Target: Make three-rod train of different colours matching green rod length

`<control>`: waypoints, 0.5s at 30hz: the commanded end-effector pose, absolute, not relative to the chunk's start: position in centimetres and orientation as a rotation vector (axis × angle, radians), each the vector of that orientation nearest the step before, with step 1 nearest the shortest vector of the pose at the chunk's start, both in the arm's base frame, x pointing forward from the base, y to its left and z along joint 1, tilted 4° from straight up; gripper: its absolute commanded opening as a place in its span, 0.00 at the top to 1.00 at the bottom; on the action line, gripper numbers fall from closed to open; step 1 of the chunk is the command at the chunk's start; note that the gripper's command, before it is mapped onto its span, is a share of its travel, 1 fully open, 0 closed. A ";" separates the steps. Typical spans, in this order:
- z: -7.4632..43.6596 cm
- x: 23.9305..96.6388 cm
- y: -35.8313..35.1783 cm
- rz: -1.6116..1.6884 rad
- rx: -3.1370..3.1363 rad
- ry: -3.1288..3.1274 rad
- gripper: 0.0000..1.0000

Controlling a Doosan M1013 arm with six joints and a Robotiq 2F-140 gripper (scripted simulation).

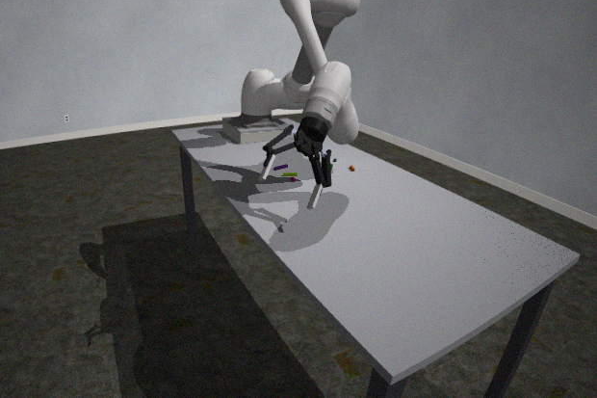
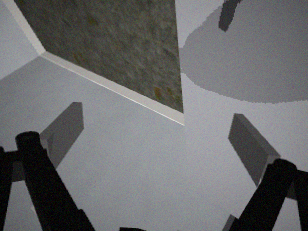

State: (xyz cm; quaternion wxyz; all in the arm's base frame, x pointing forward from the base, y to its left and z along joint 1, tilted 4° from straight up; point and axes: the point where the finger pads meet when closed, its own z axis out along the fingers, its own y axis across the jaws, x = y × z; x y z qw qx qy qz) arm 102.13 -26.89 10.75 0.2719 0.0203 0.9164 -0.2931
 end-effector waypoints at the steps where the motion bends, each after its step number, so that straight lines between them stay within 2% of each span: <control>1: 9.9 97.9 -26.5 -0.697 0.231 2.514 0.00; 12: 8.0 88.3 -24.5 -0.506 0.655 2.569 0.00; 14: 8.0 88.3 -24.5 -0.506 0.655 2.569 0.00; 15: 7.5 85.8 -23.8 -0.458 0.765 2.573 0.00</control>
